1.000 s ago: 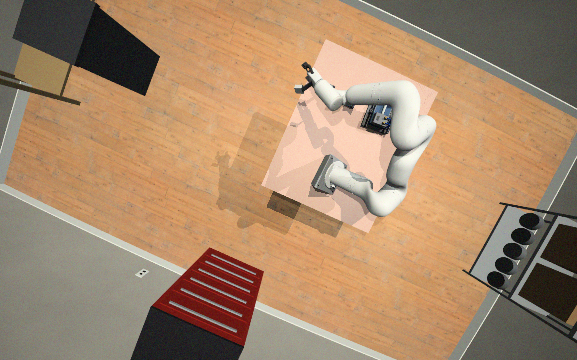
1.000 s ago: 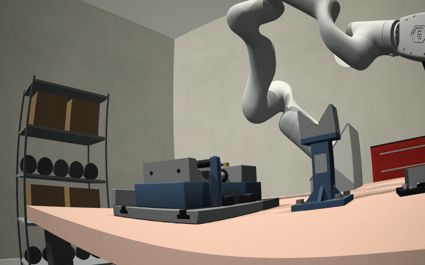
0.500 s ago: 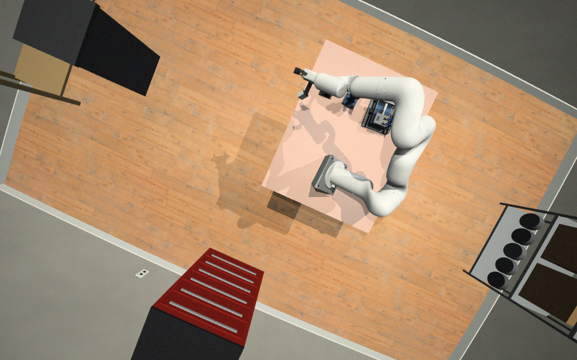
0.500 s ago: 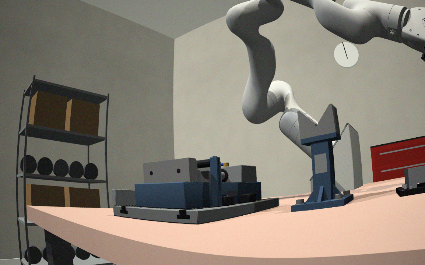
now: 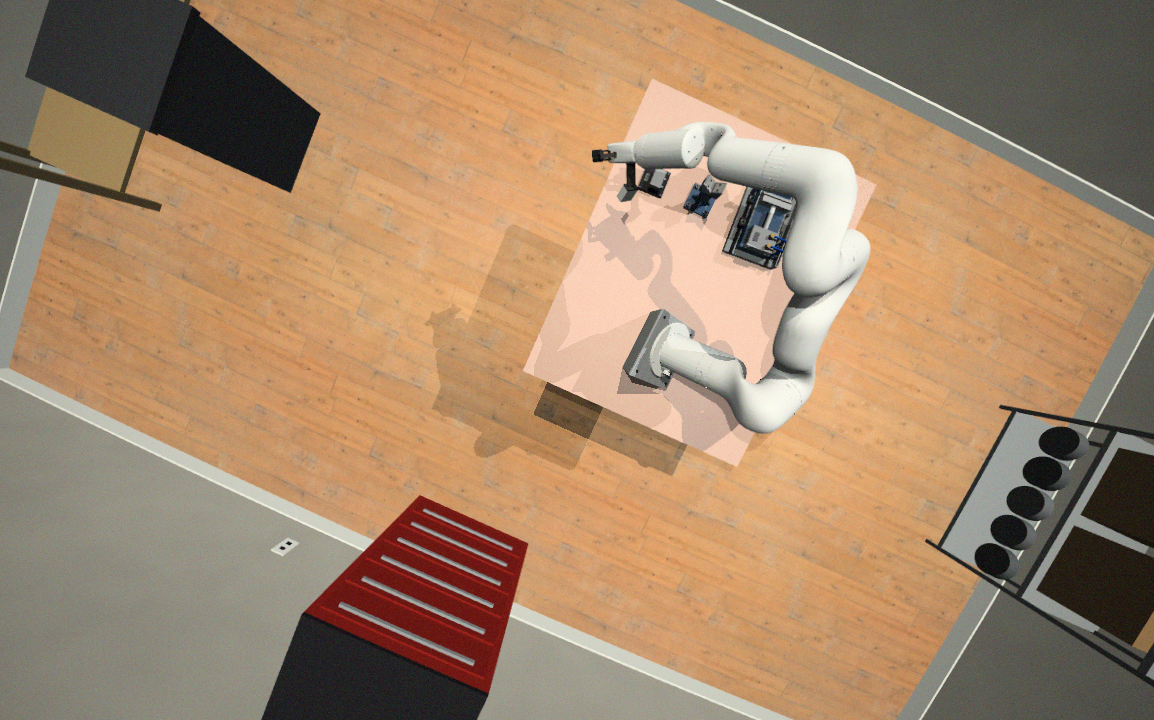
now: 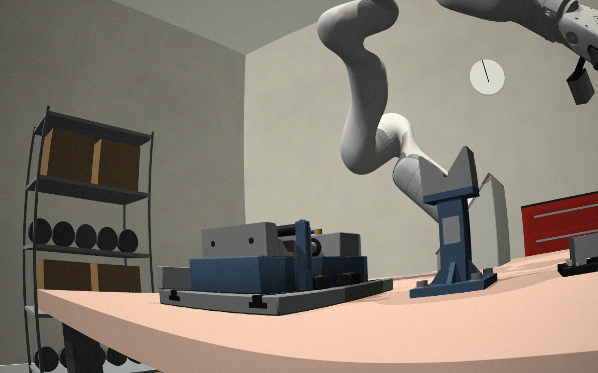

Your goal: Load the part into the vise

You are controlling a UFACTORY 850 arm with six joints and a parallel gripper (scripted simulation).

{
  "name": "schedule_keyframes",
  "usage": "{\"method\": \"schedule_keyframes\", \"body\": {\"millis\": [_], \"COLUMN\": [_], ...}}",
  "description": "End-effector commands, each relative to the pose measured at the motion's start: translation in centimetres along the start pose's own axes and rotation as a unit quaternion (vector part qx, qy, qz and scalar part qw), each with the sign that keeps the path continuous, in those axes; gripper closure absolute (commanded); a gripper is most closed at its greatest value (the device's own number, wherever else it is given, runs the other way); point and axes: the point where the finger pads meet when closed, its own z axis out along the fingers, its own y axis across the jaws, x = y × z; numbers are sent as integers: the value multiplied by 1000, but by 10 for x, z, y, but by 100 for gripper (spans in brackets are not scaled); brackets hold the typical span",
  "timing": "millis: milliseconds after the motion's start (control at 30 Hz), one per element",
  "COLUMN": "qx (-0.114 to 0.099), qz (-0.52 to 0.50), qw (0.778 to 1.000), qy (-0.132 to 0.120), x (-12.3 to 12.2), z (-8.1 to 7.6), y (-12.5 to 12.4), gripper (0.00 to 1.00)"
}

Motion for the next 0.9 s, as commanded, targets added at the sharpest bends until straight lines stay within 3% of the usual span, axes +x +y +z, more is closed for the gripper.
{"method": "schedule_keyframes", "body": {"millis": [0,67,100,233,533,600,667,867], "qx": [13,15,27,40,87,87,105,129], "qz": [-56,-61,-107,-151,-292,-292,-337,-389], "qw": [998,997,992,983,933,933,906,867], "qy": [36,38,66,93,193,193,232,285], "x": [3,3,7,9,13,13,12,9], "z": [-5,-6,-12,-19,-53,-53,-70,-96], "y": [-6,-7,-17,-28,-74,-74,-94,-121], "gripper": [0,0,0,0,0,0,0,0]}}
